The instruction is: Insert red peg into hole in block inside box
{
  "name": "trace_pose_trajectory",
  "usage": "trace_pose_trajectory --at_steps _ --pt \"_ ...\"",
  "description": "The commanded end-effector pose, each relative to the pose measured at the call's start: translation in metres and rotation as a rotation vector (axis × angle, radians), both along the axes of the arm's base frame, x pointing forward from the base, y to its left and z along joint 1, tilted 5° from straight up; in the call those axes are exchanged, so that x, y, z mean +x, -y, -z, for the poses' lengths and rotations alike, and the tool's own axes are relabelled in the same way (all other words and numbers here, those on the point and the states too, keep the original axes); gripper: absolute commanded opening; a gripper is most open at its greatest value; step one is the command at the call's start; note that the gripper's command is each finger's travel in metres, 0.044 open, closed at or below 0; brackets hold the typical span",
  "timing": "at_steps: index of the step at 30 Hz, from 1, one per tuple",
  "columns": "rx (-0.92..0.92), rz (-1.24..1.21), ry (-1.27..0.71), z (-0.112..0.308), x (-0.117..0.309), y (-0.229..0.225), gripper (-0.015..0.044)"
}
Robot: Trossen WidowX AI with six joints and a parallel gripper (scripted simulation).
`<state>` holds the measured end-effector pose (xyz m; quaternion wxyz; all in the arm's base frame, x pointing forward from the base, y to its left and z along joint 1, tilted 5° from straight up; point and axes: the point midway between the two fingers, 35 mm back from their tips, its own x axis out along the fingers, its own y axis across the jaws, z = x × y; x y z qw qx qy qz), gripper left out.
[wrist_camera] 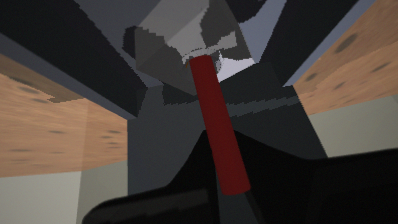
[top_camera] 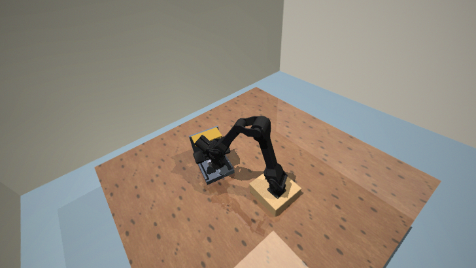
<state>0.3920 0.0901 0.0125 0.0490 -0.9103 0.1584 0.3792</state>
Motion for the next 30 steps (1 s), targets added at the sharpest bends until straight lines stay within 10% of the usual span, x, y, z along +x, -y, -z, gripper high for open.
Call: trace_pose_trajectory --at_steps 1,14,22,30 --pt "-0.004 -0.006 -0.028 0.010 -0.005 0.001 0.0000" --pt "-0.004 -0.006 -0.028 0.014 -0.005 0.001 0.0000" --pt "-0.005 0.000 -0.012 0.009 -0.002 0.001 0.0210" --pt "-0.004 -0.002 -0.020 0.009 -0.018 -0.004 0.0220"
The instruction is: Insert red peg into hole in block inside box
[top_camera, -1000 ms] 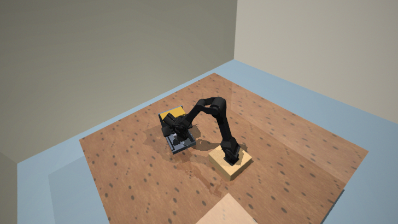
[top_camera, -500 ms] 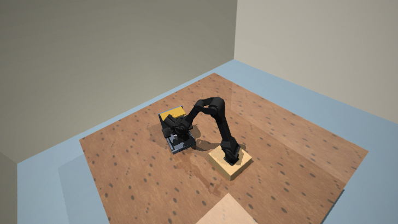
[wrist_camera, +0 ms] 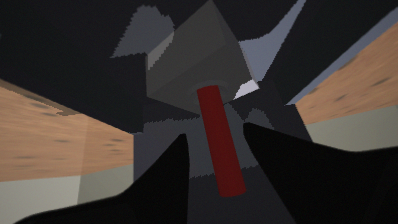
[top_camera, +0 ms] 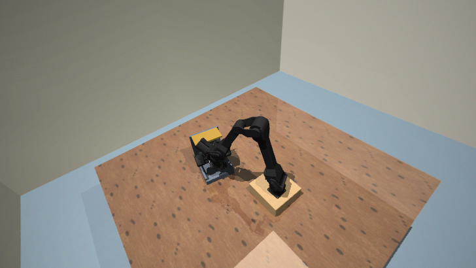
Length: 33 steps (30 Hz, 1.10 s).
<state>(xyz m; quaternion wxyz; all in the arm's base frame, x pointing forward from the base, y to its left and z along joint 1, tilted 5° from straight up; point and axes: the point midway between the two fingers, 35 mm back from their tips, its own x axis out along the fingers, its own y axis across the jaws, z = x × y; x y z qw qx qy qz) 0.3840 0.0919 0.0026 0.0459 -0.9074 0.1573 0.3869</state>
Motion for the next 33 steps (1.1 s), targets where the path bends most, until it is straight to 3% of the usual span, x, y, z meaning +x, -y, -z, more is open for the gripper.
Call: trace_pose_trajectory --at_steps 1,18,26,33 --pt "-0.001 0.001 -0.005 -0.001 -0.013 -0.003 0.0220" --pt "0.000 -0.002 -0.017 0.000 -0.067 -0.018 0.0220" --pt "0.004 -0.001 -0.023 -0.022 -0.082 -0.029 0.0430" --pt "0.005 -0.001 -0.026 -0.047 -0.101 -0.037 0.0440"
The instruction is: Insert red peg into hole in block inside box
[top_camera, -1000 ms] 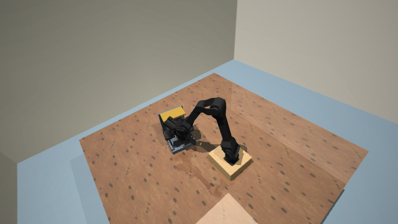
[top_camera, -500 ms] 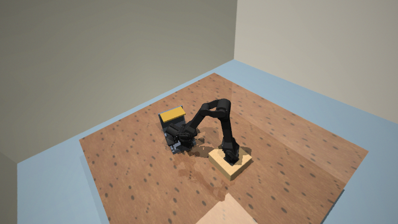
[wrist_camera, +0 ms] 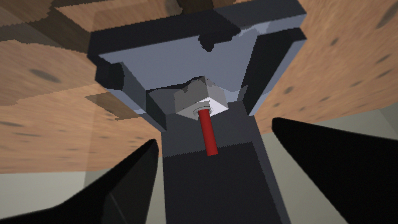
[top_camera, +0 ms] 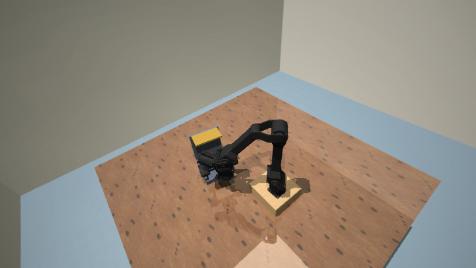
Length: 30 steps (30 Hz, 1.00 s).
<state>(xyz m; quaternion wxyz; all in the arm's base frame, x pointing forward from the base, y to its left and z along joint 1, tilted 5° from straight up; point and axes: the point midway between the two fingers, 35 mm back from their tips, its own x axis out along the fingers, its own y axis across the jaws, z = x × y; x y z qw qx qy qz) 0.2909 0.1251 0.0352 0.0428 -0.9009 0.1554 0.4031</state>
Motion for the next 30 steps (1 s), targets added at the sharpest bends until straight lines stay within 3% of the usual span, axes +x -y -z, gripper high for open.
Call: trace_pose_trajectory --at_steps 1,11,30 --pt "0.003 0.005 0.009 -0.018 -0.011 -0.005 0.0440" --pt "0.001 0.003 0.011 -0.052 -0.040 -0.008 0.0440" --pt "0.001 0.003 0.012 -0.052 -0.040 -0.008 0.0440"
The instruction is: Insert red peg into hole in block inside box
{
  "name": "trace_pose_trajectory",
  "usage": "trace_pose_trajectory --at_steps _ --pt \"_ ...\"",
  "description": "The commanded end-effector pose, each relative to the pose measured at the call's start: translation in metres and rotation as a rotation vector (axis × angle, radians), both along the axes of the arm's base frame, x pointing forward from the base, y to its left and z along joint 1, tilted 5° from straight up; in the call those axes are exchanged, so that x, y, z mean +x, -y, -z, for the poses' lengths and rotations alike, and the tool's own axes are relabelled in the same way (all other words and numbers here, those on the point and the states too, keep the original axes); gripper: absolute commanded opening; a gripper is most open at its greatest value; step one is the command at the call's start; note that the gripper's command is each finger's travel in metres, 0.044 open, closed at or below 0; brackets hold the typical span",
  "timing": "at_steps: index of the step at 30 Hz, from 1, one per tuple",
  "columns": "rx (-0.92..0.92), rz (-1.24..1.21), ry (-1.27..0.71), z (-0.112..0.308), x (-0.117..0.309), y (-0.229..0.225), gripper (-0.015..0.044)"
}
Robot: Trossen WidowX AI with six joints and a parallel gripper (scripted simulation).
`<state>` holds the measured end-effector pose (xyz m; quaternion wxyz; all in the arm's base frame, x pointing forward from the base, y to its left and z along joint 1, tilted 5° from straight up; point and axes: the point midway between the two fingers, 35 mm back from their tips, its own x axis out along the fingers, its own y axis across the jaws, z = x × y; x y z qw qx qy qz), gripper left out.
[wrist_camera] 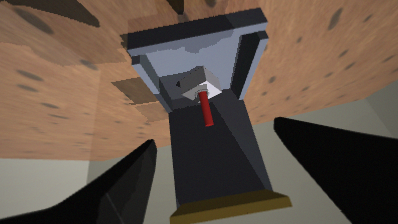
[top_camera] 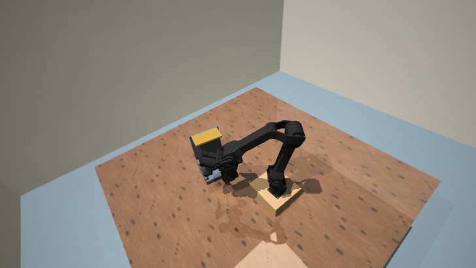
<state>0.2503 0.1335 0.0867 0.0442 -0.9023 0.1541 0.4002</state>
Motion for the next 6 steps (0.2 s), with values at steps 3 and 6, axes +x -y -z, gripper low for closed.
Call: trace_pose_trajectory --at_steps 3,6 --pt "-0.001 0.005 0.005 -0.0009 0.0003 0.0006 0.0440" --pt "-0.001 0.005 0.005 -0.0009 0.0003 0.0006 0.0440"
